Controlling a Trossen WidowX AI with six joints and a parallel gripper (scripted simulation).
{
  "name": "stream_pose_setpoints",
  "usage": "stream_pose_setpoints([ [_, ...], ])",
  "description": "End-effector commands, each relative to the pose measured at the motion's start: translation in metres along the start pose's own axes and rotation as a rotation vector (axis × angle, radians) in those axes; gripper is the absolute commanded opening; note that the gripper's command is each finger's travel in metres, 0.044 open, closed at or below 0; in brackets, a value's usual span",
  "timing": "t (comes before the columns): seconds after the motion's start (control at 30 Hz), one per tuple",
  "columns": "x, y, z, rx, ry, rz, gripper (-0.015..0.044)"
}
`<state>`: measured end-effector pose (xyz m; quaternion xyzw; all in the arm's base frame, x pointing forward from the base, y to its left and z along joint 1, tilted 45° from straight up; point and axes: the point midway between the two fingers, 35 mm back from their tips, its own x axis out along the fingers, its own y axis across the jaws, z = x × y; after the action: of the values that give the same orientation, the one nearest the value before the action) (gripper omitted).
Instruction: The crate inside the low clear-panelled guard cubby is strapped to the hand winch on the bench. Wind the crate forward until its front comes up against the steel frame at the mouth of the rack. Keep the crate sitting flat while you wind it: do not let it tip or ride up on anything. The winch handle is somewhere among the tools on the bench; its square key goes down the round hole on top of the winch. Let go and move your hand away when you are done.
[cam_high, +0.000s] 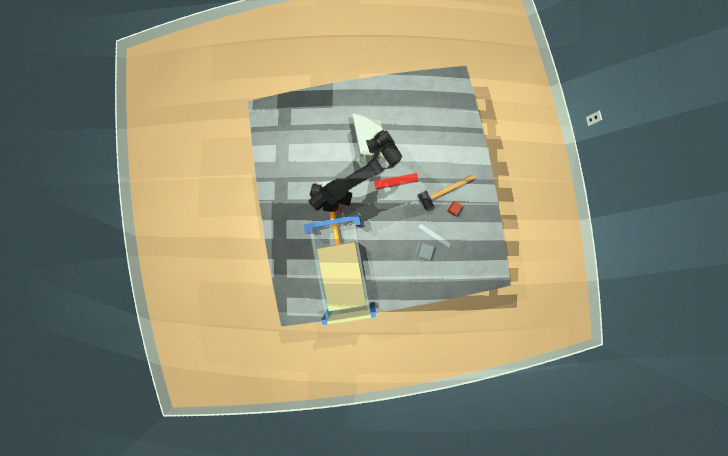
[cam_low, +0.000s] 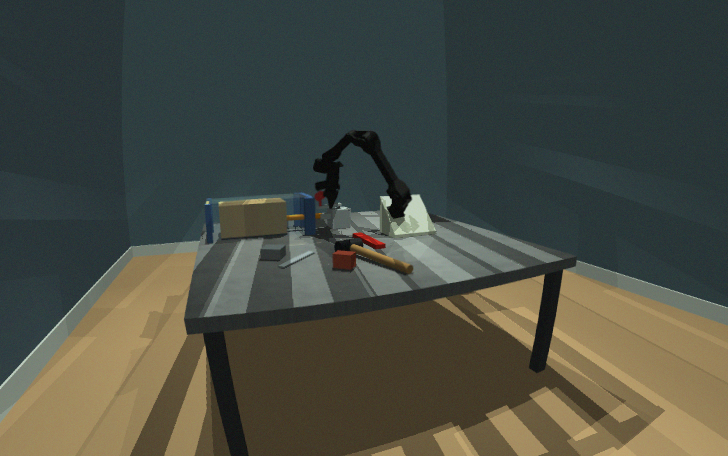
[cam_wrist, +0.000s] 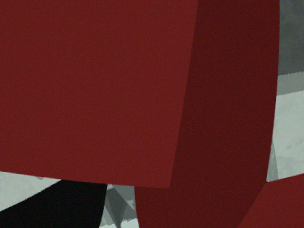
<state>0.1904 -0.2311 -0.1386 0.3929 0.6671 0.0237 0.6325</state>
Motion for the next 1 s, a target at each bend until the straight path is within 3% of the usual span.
stream_pose_setpoints([
  [0.0,0.0055,-0.0211,0.0067,0.529,0.034,-0.022,0.0],
  [0.97,0.0046,-0.0218,0.0061,0.437,0.109,0.029,0.0],
])
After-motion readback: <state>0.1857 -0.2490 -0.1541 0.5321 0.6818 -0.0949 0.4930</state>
